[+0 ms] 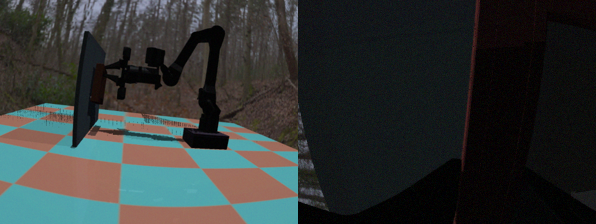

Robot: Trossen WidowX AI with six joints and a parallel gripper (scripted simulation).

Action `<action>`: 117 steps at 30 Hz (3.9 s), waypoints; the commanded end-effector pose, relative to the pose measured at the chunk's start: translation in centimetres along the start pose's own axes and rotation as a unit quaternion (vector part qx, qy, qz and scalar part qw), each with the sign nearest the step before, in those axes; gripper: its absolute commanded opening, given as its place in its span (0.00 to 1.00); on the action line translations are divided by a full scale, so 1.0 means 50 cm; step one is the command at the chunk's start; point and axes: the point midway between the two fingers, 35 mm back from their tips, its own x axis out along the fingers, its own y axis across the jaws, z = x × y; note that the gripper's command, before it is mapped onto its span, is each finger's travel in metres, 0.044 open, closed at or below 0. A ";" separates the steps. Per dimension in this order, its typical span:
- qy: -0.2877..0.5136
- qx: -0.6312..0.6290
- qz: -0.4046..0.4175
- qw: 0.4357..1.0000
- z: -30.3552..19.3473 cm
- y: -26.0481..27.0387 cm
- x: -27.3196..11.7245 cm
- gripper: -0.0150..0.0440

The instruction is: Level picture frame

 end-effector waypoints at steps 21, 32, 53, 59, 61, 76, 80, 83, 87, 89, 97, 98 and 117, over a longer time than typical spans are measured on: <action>-0.001 0.003 0.002 1.000 0.000 0.010 0.000 0.25; -0.001 0.003 0.002 1.000 0.000 0.013 0.000 0.25; -0.001 0.003 0.002 1.000 0.000 0.018 0.000 0.25; -0.001 0.003 0.002 1.000 0.000 0.019 0.000 0.25; -0.001 0.003 0.002 1.000 0.000 0.020 0.000 0.25; -0.001 0.003 0.002 1.000 0.000 0.023 0.000 0.25; -0.001 0.003 0.002 1.000 0.000 0.024 0.000 0.25; -0.001 0.003 0.002 1.000 0.000 0.025 0.000 0.25; -0.001 0.003 0.002 1.000 0.000 0.026 0.000 0.25; -0.001 0.003 0.002 1.000 0.000 0.027 0.000 0.25; -0.001 0.003 0.002 1.000 0.000 0.029 0.000 0.25; -0.001 0.003 0.002 1.000 0.000 0.029 0.000 0.25; -0.001 0.003 0.002 1.000 0.000 0.028 0.000 0.25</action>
